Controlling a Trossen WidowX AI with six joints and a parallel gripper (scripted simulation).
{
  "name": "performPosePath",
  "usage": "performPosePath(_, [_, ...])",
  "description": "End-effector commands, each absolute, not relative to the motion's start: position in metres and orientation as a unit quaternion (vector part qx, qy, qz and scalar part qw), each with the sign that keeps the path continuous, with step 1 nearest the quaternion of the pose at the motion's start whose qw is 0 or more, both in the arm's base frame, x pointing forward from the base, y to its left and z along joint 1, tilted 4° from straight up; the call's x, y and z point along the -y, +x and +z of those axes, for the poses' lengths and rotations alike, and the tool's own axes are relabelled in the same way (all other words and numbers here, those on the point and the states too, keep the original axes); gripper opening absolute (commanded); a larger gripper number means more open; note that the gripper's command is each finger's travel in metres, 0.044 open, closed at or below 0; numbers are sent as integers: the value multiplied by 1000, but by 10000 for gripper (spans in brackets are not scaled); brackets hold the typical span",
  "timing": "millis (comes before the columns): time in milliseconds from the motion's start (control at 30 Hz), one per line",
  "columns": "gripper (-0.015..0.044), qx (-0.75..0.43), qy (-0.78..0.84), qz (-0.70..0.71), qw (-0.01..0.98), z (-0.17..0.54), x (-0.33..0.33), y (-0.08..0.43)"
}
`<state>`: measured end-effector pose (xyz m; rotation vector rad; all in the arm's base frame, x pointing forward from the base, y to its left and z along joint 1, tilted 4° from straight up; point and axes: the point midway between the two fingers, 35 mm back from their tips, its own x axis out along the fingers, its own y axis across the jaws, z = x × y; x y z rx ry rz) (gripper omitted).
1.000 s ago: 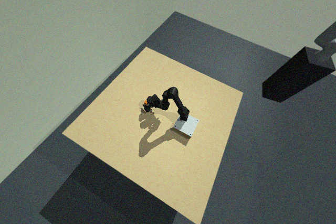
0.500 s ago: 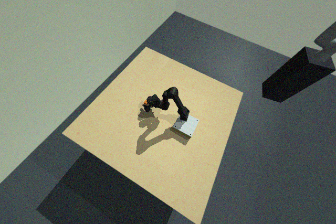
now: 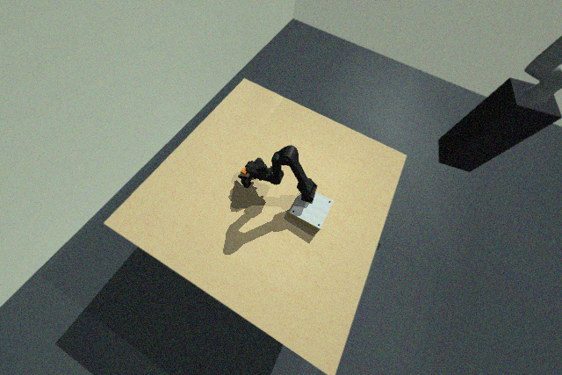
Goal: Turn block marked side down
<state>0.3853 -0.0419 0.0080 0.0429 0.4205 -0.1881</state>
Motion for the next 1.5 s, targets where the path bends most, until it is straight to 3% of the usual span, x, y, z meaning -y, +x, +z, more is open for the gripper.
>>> performPosePath(0, [440, -230, 21, -93, 969, 10, 42, 391])
performPosePath(200, [440, -336, 31, -89, 937, 31, 41, 395])
performPosePath(433, [440, -439, 42, -86, 893, 74, 38, 365])
performPosePath(933, [440, -457, 43, -86, 884, 79, 38, 363])
performPosePath(1467, [440, -658, 63, -72, 747, 101, 43, 397])
